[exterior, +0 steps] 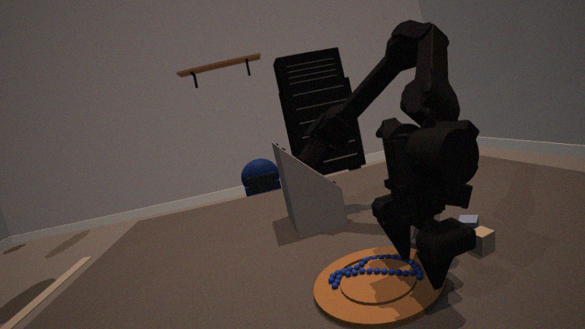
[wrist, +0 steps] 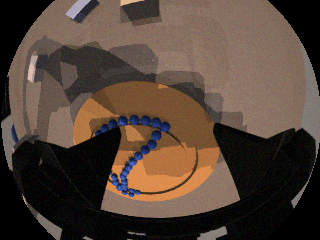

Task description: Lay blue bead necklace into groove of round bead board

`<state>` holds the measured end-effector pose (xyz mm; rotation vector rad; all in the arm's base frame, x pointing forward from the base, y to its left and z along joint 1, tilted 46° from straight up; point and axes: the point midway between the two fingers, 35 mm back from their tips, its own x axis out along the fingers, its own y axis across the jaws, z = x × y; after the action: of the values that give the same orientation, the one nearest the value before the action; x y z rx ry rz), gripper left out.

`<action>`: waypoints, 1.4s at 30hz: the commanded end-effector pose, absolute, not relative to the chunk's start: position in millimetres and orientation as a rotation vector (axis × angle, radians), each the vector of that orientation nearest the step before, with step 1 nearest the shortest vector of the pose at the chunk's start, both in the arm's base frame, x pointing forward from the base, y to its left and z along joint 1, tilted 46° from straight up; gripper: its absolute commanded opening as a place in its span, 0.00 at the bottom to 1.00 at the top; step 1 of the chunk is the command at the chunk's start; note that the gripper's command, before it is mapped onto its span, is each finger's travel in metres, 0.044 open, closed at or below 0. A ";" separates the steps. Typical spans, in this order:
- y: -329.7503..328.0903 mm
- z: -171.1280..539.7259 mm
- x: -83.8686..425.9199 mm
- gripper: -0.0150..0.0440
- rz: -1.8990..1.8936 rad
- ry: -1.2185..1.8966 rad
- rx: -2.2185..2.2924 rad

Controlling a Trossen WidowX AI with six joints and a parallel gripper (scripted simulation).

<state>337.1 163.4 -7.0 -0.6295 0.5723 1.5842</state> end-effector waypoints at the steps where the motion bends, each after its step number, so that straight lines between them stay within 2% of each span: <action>1: 162.7 -6.9 337.3 1.00 1.584 0.572 -0.634; 5: 162.7 -6.9 337.3 1.00 1.584 0.572 -0.634; 9: 152.2 -9.9 329.0 0.82 1.472 0.775 -0.430; 17: 121.9 -18.4 299.1 0.47 0.985 1.328 0.245; 28: 91.8 -26.3 255.2 0.46 0.120 1.768 1.098; 42: 91.4 -26.4 254.5 0.46 0.105 1.772 1.111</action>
<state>255.7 92.6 -26.5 1.0909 1.7665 0.1327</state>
